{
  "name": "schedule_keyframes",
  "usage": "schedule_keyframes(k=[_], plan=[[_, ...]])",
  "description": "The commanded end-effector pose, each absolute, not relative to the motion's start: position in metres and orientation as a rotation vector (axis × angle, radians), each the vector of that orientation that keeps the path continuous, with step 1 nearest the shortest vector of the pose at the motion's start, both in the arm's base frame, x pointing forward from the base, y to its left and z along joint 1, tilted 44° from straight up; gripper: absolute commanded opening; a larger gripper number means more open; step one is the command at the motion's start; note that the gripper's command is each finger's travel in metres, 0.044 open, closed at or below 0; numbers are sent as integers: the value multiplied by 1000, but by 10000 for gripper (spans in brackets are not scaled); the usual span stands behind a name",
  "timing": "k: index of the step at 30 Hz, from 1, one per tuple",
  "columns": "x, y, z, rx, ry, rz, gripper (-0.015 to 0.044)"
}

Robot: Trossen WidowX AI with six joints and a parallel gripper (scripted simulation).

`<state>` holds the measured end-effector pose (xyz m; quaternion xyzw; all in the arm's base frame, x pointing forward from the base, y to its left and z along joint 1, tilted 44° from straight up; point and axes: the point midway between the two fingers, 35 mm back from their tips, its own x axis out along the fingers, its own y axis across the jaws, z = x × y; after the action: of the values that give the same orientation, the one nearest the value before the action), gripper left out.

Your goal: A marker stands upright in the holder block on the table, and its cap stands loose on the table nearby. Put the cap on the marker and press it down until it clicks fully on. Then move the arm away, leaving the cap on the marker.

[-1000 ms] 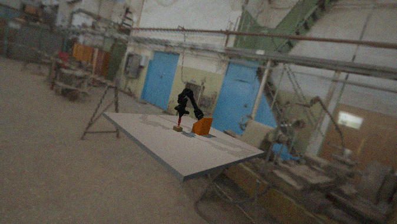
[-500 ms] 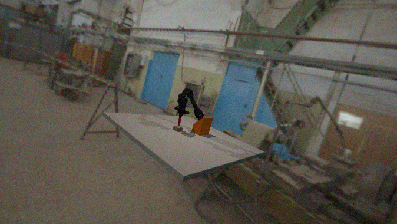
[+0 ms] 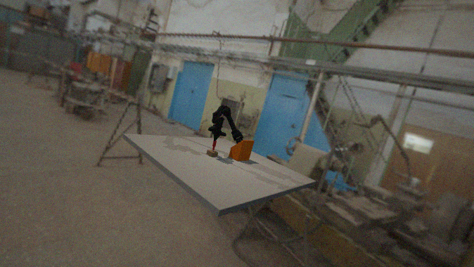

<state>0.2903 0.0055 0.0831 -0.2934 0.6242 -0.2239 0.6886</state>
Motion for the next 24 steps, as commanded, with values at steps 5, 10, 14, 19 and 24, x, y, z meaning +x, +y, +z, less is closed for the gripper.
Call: schedule_keyframes(k=[5, 10, 14, 19, 24], plan=[[286, -7, 77, -664, 1430, -528, 0], [286, -7, 77, -664, 1430, -528, 0], [286, -7, 77, -664, 1430, -528, 0], [286, -8, 77, -664, 1430, -528, 0], [286, -8, 78, -664, 1430, -528, 0]])
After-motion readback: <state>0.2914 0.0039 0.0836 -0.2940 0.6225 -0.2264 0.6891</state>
